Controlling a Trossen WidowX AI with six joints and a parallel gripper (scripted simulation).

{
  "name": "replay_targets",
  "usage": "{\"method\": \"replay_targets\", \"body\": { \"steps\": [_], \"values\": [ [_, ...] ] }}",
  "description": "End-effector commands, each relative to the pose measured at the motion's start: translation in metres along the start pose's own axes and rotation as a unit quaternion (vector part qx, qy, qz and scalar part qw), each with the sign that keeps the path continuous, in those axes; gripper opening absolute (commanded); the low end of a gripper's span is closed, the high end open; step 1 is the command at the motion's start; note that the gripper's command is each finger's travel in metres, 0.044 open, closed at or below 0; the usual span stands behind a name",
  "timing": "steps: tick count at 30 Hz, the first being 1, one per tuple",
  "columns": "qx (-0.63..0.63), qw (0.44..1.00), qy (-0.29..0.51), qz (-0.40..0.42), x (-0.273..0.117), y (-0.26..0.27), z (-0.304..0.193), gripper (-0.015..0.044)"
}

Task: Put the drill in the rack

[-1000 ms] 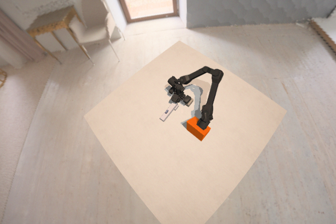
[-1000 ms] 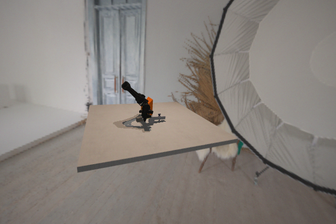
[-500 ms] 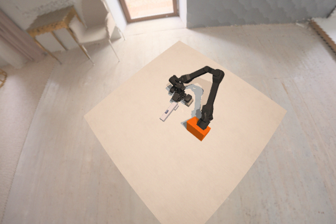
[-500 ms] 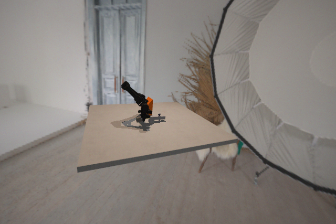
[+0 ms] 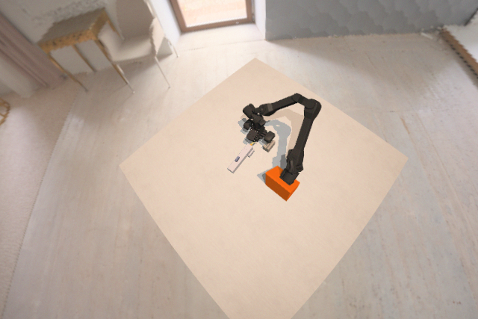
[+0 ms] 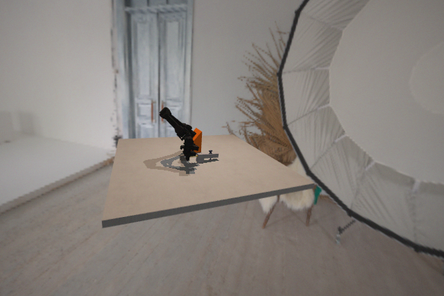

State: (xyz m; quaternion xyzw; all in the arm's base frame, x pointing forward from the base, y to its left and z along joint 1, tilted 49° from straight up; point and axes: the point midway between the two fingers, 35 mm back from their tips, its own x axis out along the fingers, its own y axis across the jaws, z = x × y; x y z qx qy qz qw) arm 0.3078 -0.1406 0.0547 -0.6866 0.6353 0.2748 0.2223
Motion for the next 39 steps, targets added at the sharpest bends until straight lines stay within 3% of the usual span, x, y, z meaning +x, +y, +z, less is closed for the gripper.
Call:
{"method": "replay_targets", "body": {
  "steps": [1, 20, 39],
  "values": [
    [0.004, 1.0, 0.0, -0.007, -0.005, -0.004, -0.01, 0.0],
    [0.004, 1.0, 0.001, -0.008, -0.007, -0.003, -0.039, 0.0],
    [0.004, 1.0, 0.0, -0.008, -0.013, 0.0, -0.033, 0.0]
  ]
}}
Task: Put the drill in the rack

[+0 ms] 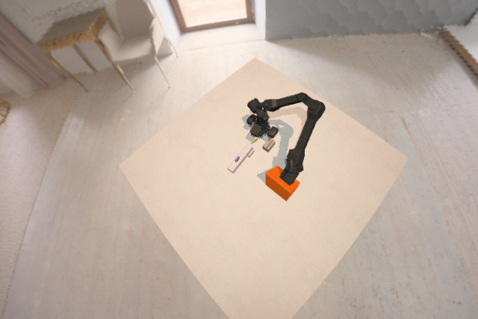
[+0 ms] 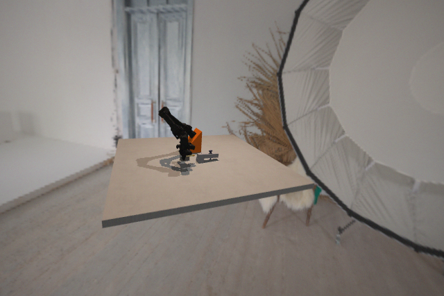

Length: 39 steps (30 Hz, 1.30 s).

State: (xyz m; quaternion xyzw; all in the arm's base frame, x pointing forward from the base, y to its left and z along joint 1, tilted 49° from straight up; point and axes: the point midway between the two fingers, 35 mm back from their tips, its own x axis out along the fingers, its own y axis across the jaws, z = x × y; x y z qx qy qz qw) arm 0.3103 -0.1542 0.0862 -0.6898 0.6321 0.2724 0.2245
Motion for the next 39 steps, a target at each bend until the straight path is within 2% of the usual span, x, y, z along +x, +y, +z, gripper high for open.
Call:
{"method": "replay_targets", "body": {
  "steps": [1, 39],
  "values": [
    [0.002, 1.0, 0.0, -0.002, -0.003, 0.0, 0.0, 0.0],
    [0.002, 1.0, -0.001, -0.002, -0.018, 0.003, 0.006, 0.0]
  ]
}}
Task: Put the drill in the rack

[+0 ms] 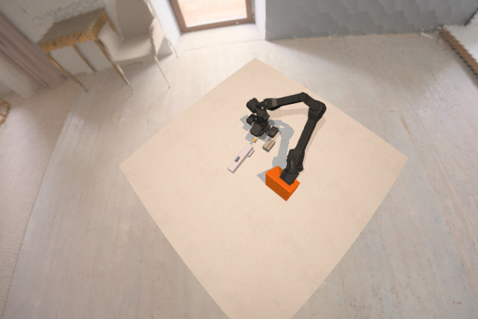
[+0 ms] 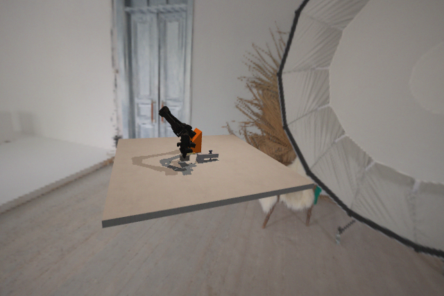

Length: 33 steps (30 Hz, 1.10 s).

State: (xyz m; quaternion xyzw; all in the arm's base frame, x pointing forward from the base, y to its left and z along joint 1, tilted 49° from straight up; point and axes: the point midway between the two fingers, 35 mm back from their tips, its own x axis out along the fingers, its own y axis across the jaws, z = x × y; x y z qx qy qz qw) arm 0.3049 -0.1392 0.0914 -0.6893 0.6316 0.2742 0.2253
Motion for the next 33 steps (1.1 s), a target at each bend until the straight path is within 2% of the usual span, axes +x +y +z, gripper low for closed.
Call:
{"method": "replay_targets", "body": {
  "steps": [1, 33],
  "values": [
    [0.003, 1.0, 0.001, -0.002, -0.0033, -0.0005, -0.0004, 0.0],
    [0.003, 1.0, 0.001, -0.002, -0.0128, 0.0019, 0.0028, 0.0]
  ]
}}
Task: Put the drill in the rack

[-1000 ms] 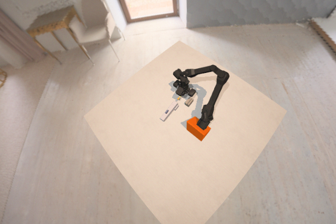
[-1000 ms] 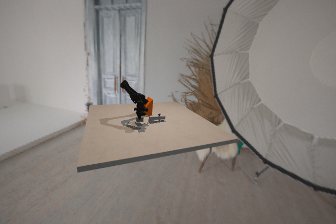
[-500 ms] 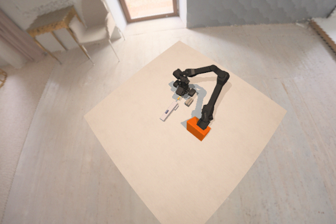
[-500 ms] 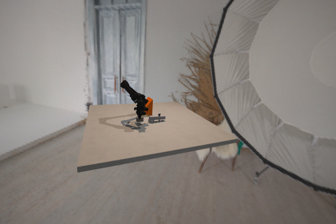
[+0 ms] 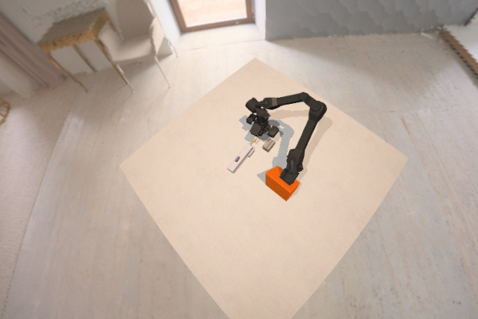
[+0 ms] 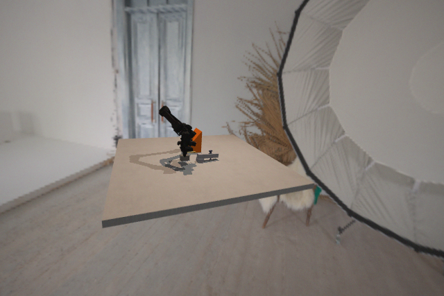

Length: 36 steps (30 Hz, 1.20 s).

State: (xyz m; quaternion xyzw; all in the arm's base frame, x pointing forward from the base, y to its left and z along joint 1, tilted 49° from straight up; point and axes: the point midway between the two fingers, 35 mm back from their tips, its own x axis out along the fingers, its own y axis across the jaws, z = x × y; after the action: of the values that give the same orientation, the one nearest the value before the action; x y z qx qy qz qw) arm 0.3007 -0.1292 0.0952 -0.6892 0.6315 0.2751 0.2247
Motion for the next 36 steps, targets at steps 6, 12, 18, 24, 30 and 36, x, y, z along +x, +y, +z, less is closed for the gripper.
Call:
{"method": "replay_targets", "body": {
  "steps": [6, 12, 18, 24, 30, 36],
  "values": [
    [0.004, 1.0, 0.001, -0.003, -0.004, -0.0011, -0.001, 0.0],
    [0.004, 1.0, 0.001, -0.003, -0.0053, -0.001, -0.0008, 0.0],
    [0.004, 1.0, 0.001, -0.003, -0.0065, -0.0009, -0.0007, 0.0],
    [0.004, 1.0, 0.001, -0.003, -0.0075, -0.001, -0.0007, 0.0],
    [0.004, 1.0, 0.001, -0.003, -0.0085, -0.0011, -0.0007, 0.0],
    [0.004, 1.0, 0.001, -0.003, -0.0093, -0.0013, -0.0008, 0.0]
  ]
}}
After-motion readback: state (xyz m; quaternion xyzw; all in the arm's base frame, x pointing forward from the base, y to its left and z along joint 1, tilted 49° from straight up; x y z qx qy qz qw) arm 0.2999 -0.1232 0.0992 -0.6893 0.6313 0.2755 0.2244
